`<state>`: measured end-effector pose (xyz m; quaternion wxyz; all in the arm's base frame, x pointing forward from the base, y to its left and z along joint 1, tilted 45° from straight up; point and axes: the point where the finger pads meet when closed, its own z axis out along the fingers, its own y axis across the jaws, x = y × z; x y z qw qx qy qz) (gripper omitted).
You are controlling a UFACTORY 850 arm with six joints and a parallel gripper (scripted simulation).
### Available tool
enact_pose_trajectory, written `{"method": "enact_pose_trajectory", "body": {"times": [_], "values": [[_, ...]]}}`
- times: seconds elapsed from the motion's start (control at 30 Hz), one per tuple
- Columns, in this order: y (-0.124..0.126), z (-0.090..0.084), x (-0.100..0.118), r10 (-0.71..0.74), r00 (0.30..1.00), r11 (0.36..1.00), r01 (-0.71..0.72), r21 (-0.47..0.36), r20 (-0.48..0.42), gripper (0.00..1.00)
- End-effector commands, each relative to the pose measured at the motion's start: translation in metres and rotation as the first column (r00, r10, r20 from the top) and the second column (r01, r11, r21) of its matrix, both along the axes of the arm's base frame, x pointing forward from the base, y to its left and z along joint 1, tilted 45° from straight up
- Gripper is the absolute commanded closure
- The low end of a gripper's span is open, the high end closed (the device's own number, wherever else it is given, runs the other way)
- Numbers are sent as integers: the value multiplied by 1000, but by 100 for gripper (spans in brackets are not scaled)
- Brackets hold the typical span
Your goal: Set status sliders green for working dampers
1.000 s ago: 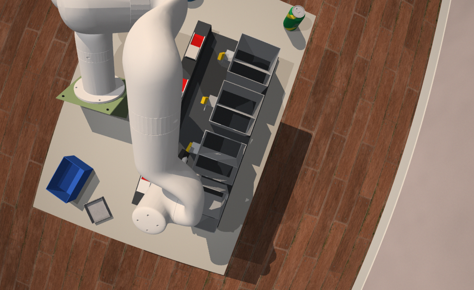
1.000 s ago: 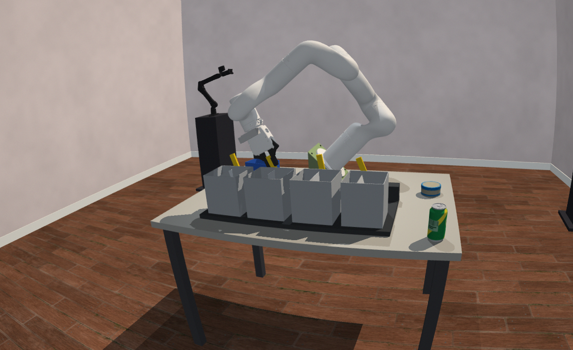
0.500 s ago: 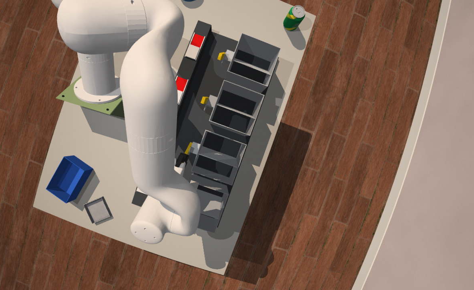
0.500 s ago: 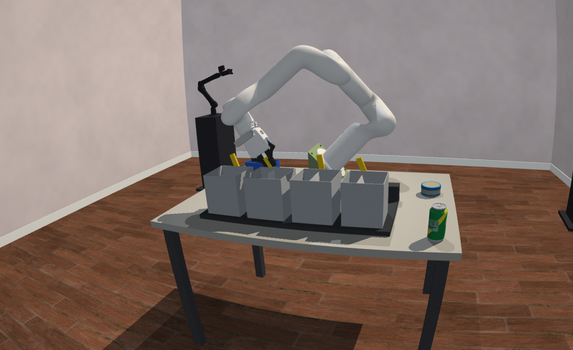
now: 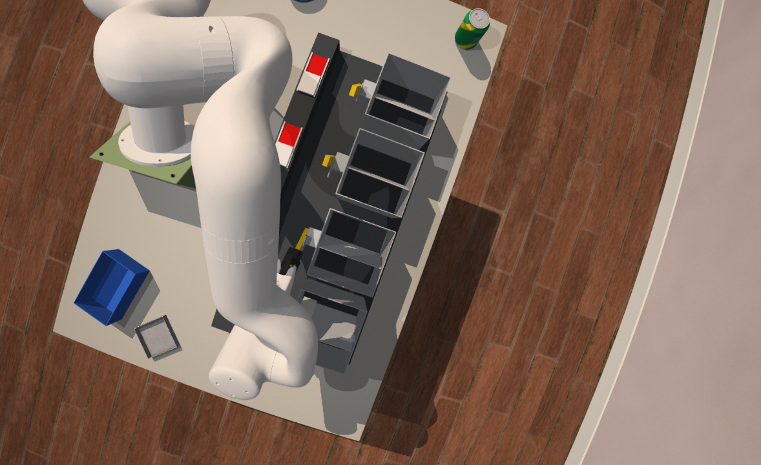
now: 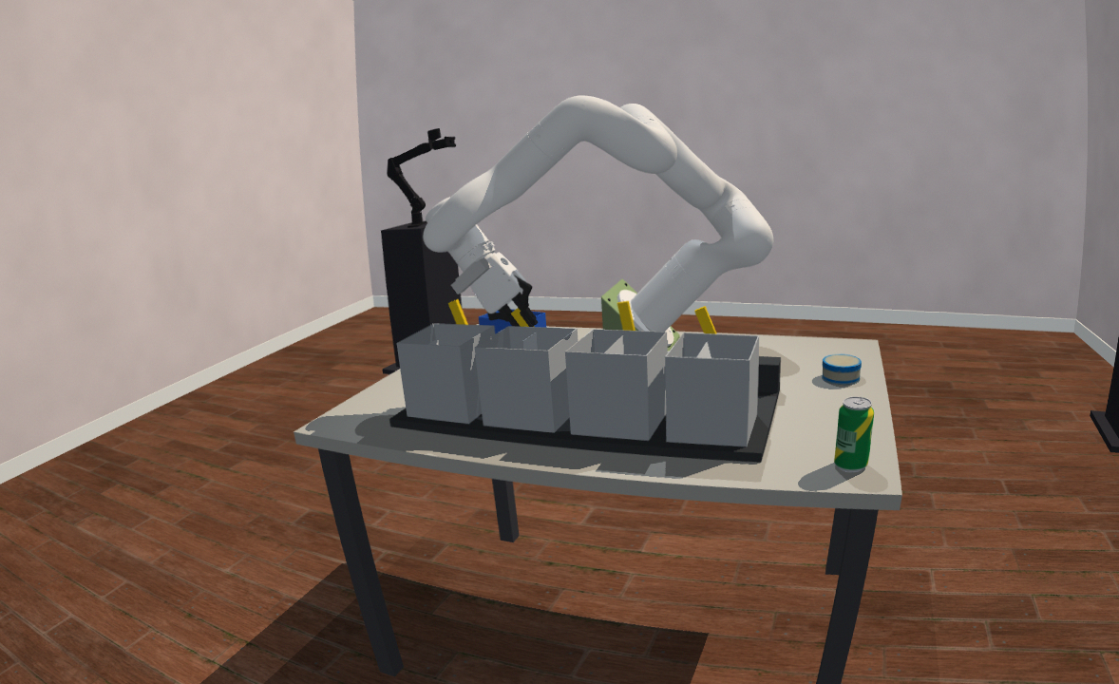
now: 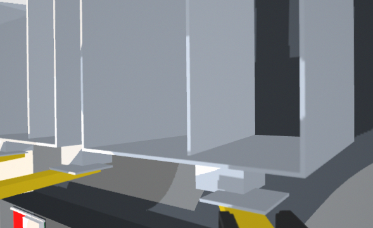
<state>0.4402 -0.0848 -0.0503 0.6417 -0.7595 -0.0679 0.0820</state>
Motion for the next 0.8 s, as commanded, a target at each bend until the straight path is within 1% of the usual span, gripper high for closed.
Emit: {"method": "enact_pose_trajectory", "body": {"times": [0.0, 0.37, 0.77], "values": [[-1, -1, 1, -1, 1000, 1000, 1, 17, -2, 81], [-1, -3, 1, -1, 1000, 999, 2, 36, -6, 81], [-1, -4, 1, -2, 1000, 999, 2, 40, -7, 81]]}}
